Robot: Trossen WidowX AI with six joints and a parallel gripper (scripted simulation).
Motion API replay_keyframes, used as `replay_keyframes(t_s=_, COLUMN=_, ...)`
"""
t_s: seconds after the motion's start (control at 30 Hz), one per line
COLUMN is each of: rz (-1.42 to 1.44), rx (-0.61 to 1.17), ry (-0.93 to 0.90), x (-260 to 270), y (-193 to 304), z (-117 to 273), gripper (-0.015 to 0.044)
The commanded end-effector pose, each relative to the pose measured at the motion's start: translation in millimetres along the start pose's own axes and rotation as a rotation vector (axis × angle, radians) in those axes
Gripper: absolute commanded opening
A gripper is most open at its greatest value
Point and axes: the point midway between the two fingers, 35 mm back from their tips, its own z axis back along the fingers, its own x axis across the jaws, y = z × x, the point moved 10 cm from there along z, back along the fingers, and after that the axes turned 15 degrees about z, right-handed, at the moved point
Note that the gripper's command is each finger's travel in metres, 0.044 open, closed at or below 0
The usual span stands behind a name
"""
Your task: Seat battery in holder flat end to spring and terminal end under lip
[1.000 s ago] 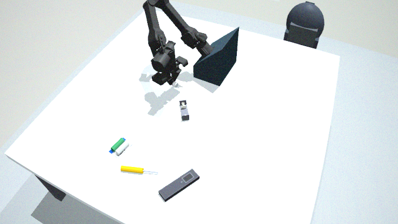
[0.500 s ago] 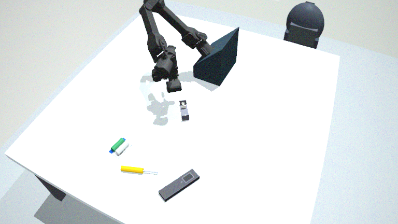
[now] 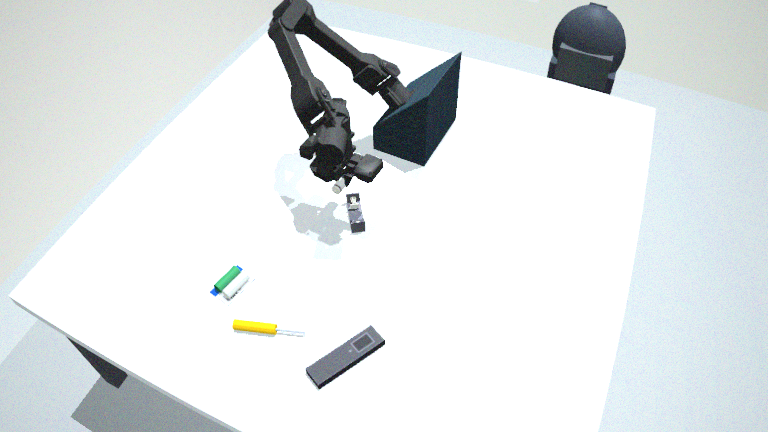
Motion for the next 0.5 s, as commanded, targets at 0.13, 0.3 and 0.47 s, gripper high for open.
replay_keyframes(t_s=0.13, rz=0.487, rx=0.001, ry=-0.003, x=25, y=-21, z=3, gripper=0.0075)
replay_keyframes(t_s=0.3, rz=0.686, rx=0.002, ry=-0.002, x=36, y=-28, z=4, gripper=0.0075)
replay_keyframes(t_s=0.47, rz=0.683, rx=0.001, ry=-0.001, x=36, y=-28, z=4, gripper=0.0075)
